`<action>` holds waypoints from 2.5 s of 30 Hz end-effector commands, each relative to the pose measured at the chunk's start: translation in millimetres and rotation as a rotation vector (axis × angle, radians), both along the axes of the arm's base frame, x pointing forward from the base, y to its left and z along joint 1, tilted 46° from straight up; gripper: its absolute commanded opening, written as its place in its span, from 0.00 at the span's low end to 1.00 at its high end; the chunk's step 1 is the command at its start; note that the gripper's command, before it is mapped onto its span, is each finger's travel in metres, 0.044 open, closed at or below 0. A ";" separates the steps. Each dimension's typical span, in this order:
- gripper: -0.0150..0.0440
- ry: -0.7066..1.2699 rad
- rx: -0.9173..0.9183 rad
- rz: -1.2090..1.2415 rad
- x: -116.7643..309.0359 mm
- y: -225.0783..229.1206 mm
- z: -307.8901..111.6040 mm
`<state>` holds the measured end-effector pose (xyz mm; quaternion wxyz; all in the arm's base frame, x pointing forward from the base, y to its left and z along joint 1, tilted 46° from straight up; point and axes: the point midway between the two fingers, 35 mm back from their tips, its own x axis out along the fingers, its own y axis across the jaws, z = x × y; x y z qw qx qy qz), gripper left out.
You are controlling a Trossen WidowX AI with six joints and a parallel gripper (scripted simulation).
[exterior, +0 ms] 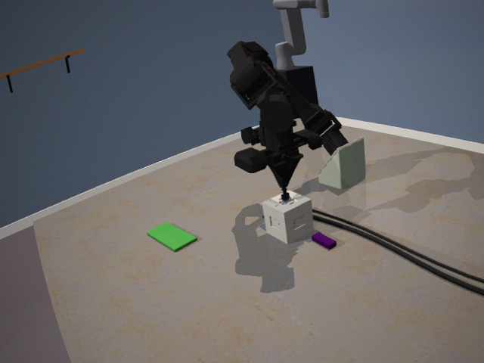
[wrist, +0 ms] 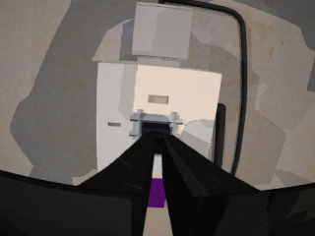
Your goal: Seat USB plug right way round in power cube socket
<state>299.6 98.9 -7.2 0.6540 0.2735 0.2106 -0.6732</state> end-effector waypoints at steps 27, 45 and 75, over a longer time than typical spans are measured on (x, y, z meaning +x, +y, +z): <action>0.25 0.007 -0.005 0.005 -0.8 -4.2 -3.7; 0.25 0.007 -0.005 0.005 -0.8 -4.3 -3.9; 0.42 0.000 0.000 0.004 -0.3 -1.4 -2.5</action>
